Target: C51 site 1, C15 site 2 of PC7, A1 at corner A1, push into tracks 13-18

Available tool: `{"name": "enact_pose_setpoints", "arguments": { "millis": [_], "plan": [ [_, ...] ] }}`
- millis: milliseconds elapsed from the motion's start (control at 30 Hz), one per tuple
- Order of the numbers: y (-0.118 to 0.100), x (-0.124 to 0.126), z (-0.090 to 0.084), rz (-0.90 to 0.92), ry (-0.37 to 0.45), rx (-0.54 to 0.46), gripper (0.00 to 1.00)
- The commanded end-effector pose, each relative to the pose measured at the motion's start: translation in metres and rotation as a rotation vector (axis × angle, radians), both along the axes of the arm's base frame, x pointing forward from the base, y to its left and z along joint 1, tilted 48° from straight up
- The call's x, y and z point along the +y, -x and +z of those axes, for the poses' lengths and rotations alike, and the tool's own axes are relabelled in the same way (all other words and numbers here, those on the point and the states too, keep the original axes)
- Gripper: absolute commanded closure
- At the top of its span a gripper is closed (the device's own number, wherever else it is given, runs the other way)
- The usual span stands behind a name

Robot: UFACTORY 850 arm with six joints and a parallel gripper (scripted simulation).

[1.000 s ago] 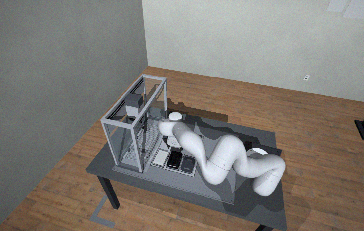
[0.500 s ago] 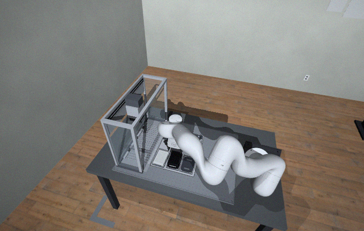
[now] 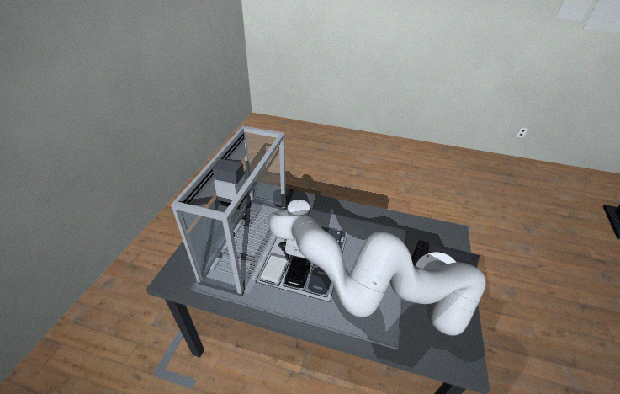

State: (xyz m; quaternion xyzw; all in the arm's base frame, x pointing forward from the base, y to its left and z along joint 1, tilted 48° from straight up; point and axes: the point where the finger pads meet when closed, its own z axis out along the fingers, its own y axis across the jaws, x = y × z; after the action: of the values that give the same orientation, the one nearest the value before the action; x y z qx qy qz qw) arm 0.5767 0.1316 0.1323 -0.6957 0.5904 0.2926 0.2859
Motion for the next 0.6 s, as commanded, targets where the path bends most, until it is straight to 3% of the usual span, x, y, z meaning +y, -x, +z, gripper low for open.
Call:
{"name": "enact_pose_setpoints", "arguments": {
  "millis": [0,567],
  "plan": [
    [0.000,0.005,-0.004,-0.001,0.000,-0.002,0.00],
    [0.001,0.024,-0.021,-0.001,0.000,-0.002,0.00]
  ]
}}
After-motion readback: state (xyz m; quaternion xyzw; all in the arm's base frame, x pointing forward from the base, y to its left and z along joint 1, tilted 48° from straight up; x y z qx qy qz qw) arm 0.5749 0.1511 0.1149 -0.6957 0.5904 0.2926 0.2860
